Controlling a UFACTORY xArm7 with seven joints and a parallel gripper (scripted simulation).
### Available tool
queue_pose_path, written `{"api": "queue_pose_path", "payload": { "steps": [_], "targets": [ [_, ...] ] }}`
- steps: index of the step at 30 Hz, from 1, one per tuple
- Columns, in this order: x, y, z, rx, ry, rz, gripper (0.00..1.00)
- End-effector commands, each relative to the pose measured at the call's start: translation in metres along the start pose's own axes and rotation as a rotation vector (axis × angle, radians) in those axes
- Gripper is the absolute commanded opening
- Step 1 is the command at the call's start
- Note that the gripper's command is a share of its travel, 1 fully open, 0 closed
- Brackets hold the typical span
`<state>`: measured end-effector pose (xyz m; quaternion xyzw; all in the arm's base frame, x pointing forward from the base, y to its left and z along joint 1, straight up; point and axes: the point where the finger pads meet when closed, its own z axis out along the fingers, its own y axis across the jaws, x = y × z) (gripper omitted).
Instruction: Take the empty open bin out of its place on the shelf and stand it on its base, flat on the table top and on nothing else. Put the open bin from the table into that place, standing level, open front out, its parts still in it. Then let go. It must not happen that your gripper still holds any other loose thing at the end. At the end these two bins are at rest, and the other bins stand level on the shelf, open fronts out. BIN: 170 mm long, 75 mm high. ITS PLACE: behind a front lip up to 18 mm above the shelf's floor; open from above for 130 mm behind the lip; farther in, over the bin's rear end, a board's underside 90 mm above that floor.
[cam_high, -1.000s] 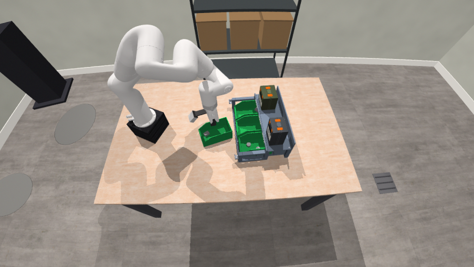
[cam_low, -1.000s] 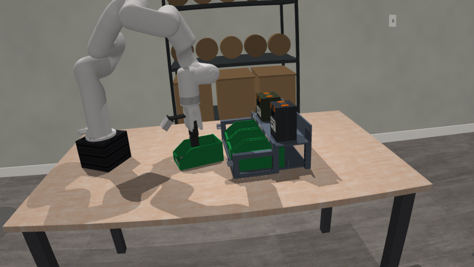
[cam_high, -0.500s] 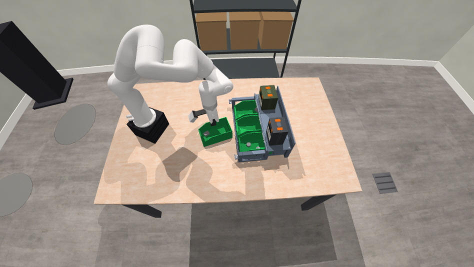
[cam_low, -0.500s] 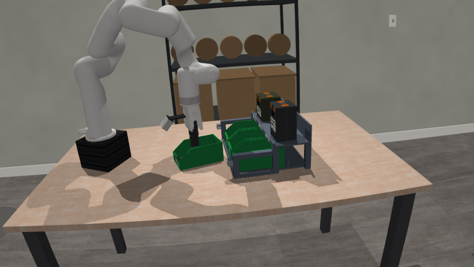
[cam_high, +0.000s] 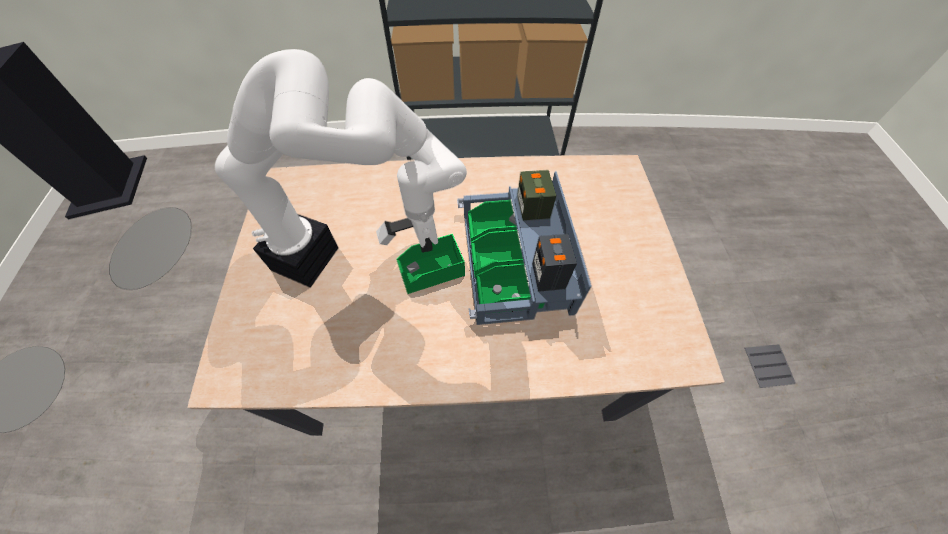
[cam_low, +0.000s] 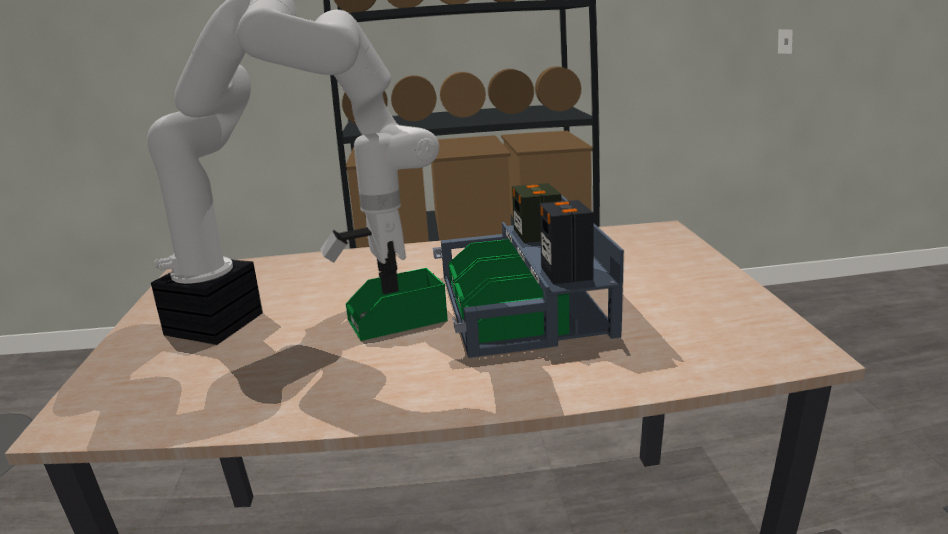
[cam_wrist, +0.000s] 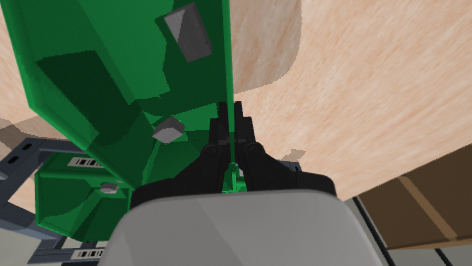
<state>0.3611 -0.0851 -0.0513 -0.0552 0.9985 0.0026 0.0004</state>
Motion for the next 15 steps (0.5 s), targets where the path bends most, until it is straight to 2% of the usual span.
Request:
{"api": "queue_pose_path", "payload": {
  "steps": [1,8,15],
  "targets": [
    [-0.001,0.0,-0.002,0.001,-0.003,0.0,0.0],
    [-0.001,0.0,-0.006,0.001,-0.003,0.0,0.0],
    [-0.001,0.0,-0.02,0.001,-0.002,0.0,0.0]
  ]
}}
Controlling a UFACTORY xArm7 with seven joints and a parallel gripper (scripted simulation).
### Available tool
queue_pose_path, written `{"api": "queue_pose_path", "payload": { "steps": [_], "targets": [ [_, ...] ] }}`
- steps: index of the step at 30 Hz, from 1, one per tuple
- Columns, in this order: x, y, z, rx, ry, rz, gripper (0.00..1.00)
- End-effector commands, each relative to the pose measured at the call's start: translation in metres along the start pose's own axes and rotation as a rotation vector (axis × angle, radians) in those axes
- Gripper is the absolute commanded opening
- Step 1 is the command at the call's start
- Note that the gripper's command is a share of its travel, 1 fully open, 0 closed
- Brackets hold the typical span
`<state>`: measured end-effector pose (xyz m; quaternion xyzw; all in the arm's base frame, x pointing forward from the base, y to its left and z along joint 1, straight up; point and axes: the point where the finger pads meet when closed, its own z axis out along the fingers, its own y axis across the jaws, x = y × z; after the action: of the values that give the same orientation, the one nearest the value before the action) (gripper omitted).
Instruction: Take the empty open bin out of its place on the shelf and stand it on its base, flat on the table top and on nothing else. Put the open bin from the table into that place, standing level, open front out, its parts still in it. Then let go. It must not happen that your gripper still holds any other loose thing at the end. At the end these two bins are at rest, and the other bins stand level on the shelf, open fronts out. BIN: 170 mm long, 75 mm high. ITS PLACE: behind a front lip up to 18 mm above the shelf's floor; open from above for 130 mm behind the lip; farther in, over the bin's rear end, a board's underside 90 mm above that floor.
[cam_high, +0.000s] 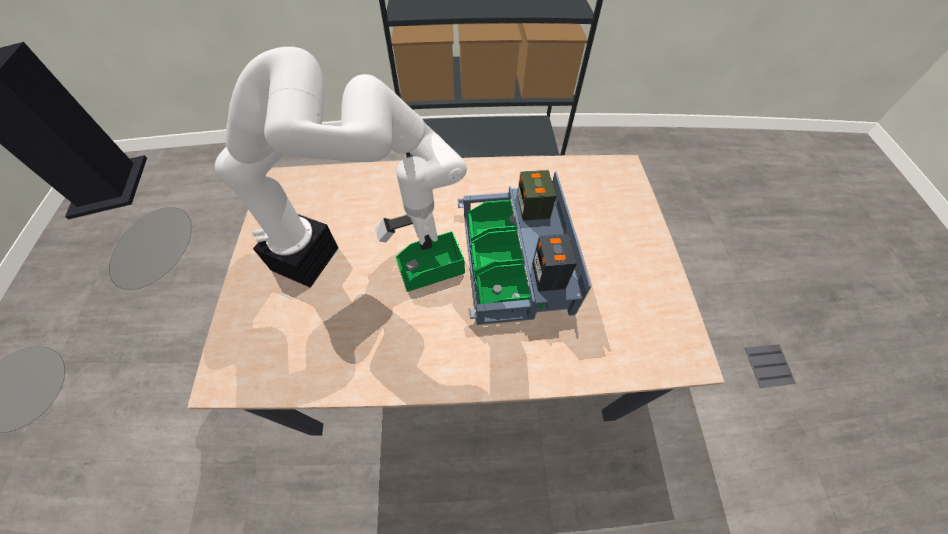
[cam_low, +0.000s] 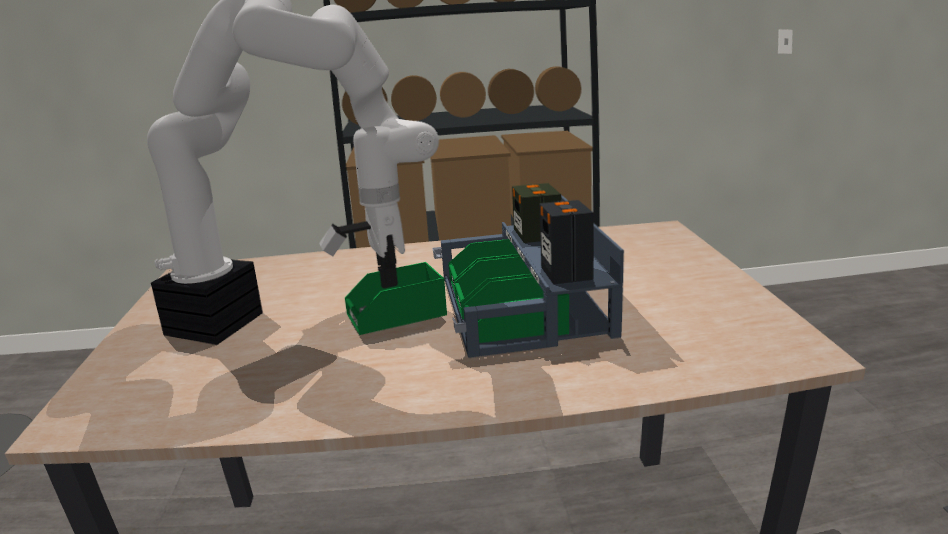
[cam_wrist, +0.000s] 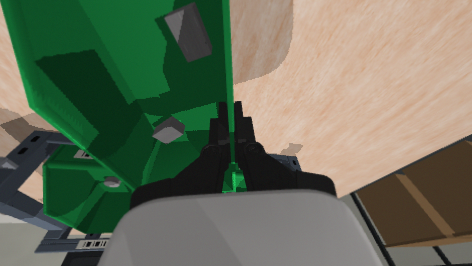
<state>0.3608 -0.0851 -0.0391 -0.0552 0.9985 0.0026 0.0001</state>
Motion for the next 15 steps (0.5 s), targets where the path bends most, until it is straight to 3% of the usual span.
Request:
{"api": "queue_pose_path", "payload": {
  "steps": [1,15],
  "targets": [
    [-0.001,0.0,-0.01,0.001,-0.003,0.0,0.0],
    [-0.001,0.0,-0.046,0.001,-0.003,0.0,0.0]
  ]
}}
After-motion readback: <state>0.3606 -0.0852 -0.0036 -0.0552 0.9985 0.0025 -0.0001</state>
